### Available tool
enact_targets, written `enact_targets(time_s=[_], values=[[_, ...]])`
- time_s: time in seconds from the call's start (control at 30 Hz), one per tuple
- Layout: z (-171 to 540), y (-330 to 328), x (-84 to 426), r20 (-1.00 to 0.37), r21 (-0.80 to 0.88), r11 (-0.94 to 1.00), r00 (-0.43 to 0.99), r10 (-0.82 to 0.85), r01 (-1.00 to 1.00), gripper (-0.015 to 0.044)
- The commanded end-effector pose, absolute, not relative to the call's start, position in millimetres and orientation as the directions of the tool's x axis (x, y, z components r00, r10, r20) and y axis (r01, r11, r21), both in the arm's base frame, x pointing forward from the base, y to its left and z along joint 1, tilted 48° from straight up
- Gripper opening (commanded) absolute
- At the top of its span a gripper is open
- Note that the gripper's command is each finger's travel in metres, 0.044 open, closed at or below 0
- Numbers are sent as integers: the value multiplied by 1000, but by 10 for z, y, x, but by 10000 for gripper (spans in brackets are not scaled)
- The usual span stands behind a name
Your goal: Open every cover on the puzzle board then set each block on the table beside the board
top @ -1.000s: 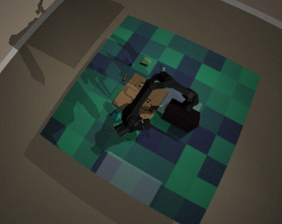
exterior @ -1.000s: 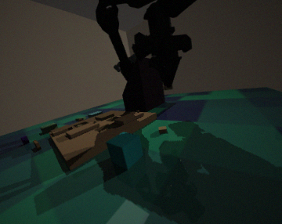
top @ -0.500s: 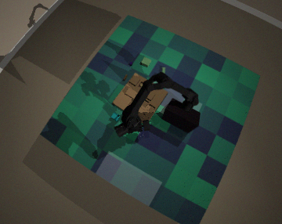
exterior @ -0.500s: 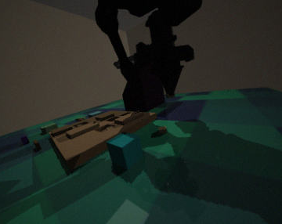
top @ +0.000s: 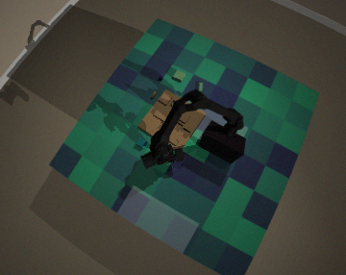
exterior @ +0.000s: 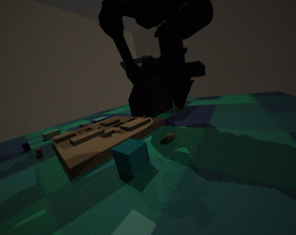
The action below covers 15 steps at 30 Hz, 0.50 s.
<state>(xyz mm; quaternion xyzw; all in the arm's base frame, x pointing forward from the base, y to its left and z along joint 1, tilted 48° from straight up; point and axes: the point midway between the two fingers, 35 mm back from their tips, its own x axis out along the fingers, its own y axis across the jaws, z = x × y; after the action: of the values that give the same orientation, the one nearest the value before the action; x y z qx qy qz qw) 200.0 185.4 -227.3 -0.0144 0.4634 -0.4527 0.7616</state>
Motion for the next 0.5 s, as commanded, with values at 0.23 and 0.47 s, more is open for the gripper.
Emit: enact_targets(time_s=[0.23, 0.47], values=[[-2405, 1698, 2024, -688, -449, 589, 161, -708, 672, 80], [-2479, 1611, 2038, -687, -449, 589, 162, -709, 672, 80]])
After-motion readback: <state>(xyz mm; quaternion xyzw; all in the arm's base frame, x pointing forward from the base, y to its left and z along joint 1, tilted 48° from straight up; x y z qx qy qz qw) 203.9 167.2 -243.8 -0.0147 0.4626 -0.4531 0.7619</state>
